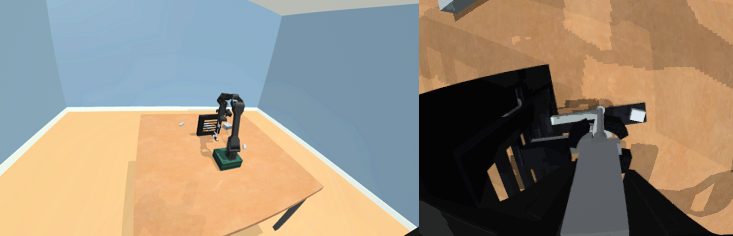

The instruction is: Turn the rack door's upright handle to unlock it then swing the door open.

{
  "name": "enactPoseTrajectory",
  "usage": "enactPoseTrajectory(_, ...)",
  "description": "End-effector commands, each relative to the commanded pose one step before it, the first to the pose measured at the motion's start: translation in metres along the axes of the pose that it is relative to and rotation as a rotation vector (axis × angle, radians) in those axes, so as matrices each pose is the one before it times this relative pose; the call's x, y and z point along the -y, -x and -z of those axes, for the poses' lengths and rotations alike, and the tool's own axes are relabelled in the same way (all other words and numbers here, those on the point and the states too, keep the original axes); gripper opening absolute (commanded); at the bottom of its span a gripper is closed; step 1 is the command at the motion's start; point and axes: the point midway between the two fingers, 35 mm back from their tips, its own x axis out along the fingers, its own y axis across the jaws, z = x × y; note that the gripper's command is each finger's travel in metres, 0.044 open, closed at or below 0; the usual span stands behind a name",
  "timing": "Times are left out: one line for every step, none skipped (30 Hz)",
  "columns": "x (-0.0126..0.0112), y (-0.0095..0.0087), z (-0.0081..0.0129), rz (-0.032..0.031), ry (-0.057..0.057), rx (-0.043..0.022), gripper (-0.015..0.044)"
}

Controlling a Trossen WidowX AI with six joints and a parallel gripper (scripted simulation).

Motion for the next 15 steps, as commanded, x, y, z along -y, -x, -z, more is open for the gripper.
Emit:
enactPoseTrajectory(0.00009,-0.00114,0.00206,0.00041,-0.0459,-0.01014,0.0009)
enactPoseTrajectory(0.0,0.0,0.0,0.0,0.0,0.0,0.0009)
enactPoseTrajectory(0.0,0.0,0.0,0.0,0.0,0.0,0.0009)
enactPoseTrajectory(0.0,0.0,0.0,0.0,0.0,0.0,0.0009)
enactPoseTrajectory(0.0,0.0,0.0,0.0,0.0,0.0,0.0035)
enactPoseTrajectory(0.0,0.0,0.0,0.0,0.0,0.0,0.0061)
enactPoseTrajectory(0.0,0.0,0.0,0.0,0.0,0.0,0.0088)
enactPoseTrajectory(0.0,0.0,0.0,0.0,0.0,0.0,0.0114)
enactPoseTrajectory(0.0,0.0,0.0,0.0,0.0,0.0,0.014)
enactPoseTrajectory(0.0,0.0,0.0,0.0,0.0,0.0,0.0166)
enactPoseTrajectory(0.0,0.0,0.0,0.0,0.0,0.0,0.0193)
enactPoseTrajectory(0.0,0.0,0.0,0.0,0.0,0.0,0.0219)
enactPoseTrajectory(0.0,0.0,0.0,0.0,0.0,0.0,0.0245)
enactPoseTrajectory(0.0,0.0,0.0,0.0,0.0,0.0,0.0271)
enactPoseTrajectory(0.0,0.0,0.0,0.0,0.0,0.0,0.0281)
